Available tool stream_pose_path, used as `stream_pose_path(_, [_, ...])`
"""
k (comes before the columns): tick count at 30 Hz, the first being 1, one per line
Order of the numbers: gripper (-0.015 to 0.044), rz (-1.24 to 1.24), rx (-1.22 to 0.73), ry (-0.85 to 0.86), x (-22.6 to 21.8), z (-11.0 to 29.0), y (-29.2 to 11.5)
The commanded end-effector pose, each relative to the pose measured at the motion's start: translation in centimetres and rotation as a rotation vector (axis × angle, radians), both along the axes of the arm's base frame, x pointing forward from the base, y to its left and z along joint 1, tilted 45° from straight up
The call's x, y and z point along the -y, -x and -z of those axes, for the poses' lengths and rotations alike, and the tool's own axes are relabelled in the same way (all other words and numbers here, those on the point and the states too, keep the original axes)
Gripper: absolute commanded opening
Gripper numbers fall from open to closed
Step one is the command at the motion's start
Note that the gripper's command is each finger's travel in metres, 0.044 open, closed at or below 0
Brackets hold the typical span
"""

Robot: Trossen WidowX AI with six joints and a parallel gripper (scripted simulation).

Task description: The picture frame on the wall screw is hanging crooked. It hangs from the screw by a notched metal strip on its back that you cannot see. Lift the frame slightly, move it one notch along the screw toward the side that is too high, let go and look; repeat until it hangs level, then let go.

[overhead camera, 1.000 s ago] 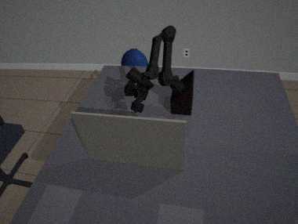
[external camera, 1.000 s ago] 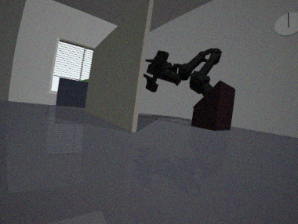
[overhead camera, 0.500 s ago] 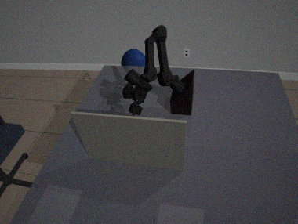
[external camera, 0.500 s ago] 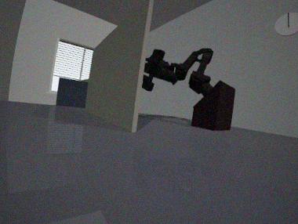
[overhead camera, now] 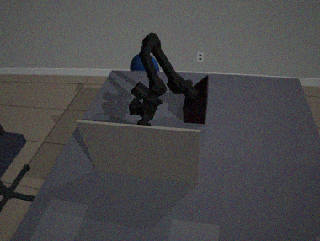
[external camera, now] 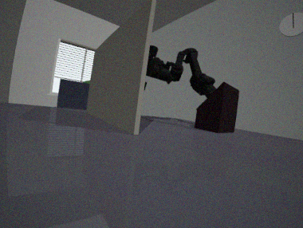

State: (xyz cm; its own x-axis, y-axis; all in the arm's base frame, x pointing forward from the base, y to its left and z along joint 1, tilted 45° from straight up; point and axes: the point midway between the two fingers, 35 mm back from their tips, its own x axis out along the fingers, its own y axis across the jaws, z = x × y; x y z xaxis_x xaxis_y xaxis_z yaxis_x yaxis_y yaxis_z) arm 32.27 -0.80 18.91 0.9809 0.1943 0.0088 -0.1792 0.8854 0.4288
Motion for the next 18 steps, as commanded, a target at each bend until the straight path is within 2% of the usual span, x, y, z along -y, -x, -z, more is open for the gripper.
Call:
stream_pose_path(1, [0.026,0.005,0.002,-0.002,-0.01,-0.03,-0.26])
stream_pose_path(18, [0.026,0.005,0.003,-0.002,-0.16,-0.14,-1.23])
